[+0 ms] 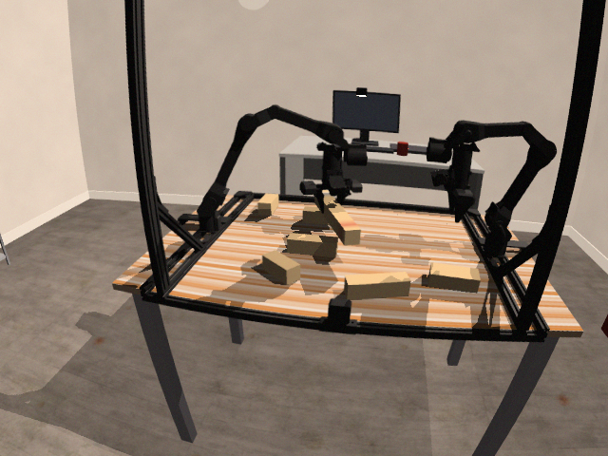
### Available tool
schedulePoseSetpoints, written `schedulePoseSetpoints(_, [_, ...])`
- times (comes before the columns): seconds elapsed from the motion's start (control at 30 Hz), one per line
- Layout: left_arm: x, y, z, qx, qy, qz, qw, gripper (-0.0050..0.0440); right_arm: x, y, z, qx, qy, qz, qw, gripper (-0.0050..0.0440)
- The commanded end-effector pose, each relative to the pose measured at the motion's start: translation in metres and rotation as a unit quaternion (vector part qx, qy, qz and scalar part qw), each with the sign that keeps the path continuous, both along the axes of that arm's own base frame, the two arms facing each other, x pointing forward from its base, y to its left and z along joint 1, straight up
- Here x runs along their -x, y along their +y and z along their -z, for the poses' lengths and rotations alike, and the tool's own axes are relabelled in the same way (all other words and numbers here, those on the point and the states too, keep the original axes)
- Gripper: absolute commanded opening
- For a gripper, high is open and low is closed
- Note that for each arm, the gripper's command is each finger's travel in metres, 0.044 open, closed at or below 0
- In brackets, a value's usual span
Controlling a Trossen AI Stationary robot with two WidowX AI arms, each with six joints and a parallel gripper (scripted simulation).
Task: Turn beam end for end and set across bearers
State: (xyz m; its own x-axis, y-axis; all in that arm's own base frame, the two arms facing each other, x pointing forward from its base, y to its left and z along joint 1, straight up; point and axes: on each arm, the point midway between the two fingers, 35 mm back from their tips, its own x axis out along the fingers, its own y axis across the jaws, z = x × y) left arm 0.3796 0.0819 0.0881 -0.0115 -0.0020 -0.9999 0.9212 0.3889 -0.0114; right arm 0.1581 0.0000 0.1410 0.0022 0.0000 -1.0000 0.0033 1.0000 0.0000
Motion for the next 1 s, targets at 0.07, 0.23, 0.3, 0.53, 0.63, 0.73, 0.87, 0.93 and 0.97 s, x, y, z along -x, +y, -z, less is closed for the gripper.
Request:
schedulePoseSetpoints(0.07, [0.001, 0.002, -0.004, -0.001, -0.006, 0.030, 1.000, 0.0000, 0.001, 0.000, 0.000, 0.000, 0.001, 0.001, 1.000, 0.0440])
schedulePoseSetpoints(0.23, [0.003, 0.003, -0.004, -0.001, -0.006, 0.051, 0.999, 0.0000, 0.001, 0.000, 0.000, 0.000, 0.001, 0.001, 1.000, 0.0440])
schedulePoseSetpoints(0.3, [0.004, 0.004, -0.004, -0.001, -0.006, 0.062, 0.998, 0.0000, 0.001, 0.000, 0.000, 0.000, 0.001, 0.001, 1.000, 0.0440])
schedulePoseSetpoints(0.53, [0.007, 0.007, -0.004, 0.000, -0.006, 0.099, 0.995, 0.0000, 0.001, 0.000, 0.000, 0.000, 0.001, 0.001, 1.000, 0.0440])
schedulePoseSetpoints(0.63, [0.008, 0.008, -0.004, 0.000, -0.006, 0.109, 0.994, 0.0000, 0.001, 0.000, 0.000, 0.000, 0.001, 0.001, 1.000, 0.0440])
schedulePoseSetpoints(0.73, [0.009, 0.009, -0.004, 0.000, -0.006, 0.119, 0.993, 0.0000, 0.001, 0.000, 0.000, 0.000, 0.001, 0.001, 1.000, 0.0440])
schedulePoseSetpoints(0.87, [0.011, 0.011, -0.004, 0.000, -0.006, 0.138, 0.990, 0.0000, 0.001, 0.000, 0.000, 0.000, 0.001, 0.001, 1.000, 0.0440])
schedulePoseSetpoints(0.93, [0.012, 0.012, -0.004, 0.000, -0.006, 0.148, 0.989, 0.0000, 0.001, 0.000, 0.000, 0.000, 0.001, 0.001, 1.000, 0.0440])
schedulePoseSetpoints(0.97, [0.013, 0.013, -0.004, 0.000, -0.006, 0.152, 0.988, 0.0000, 0.001, 0.000, 0.000, 0.000, 0.001, 0.001, 1.000, 0.0440])
